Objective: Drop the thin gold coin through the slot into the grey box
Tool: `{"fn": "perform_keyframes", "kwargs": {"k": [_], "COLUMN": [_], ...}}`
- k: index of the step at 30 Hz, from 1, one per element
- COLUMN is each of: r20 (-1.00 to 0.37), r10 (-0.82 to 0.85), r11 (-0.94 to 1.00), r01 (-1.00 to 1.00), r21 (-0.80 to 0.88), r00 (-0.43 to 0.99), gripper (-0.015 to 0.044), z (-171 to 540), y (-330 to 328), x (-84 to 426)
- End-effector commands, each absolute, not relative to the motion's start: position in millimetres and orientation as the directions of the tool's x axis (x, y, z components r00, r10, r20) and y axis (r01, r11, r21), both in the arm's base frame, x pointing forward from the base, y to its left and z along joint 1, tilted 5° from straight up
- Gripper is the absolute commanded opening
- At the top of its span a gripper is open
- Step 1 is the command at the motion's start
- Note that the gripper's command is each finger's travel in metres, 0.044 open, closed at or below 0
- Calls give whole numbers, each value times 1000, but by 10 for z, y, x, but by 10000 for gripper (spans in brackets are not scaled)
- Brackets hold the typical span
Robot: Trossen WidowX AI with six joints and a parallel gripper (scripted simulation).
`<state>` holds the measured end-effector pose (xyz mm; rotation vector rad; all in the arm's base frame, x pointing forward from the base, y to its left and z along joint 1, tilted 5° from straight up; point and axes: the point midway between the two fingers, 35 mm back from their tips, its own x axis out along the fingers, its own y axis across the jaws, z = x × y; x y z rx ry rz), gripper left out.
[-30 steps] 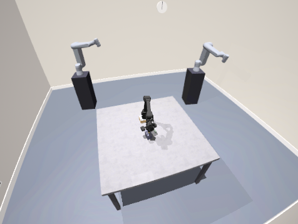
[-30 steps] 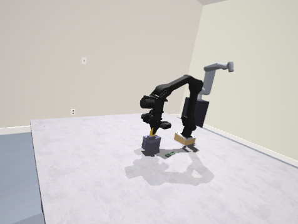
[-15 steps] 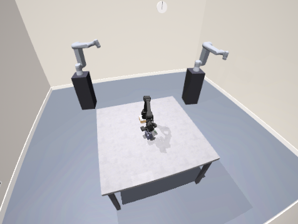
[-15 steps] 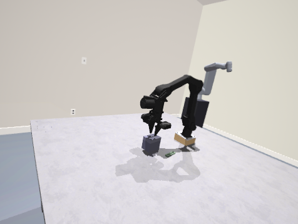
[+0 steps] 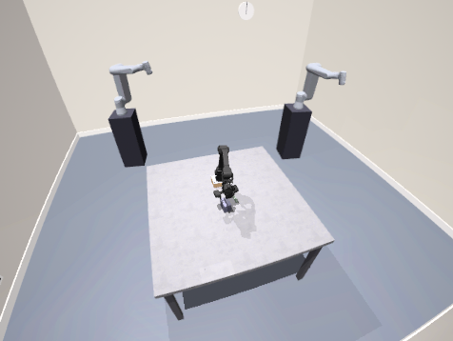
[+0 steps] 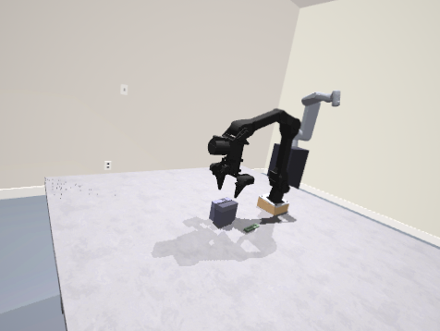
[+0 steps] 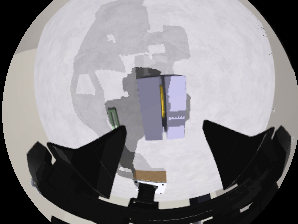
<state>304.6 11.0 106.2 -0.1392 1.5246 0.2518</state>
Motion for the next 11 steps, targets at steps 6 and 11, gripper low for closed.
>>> {"fn": "perform_keyframes", "kwargs": {"k": [6,11], "r20": [-997,-997], "r10": [76,76], "r11": [966,966], "r01": [-251,-251], "r21": [65,65], "r00": [33,33], "gripper": [440,440], "z": [1469,1469], "y": [80,80], "x": [3006,3006]}}
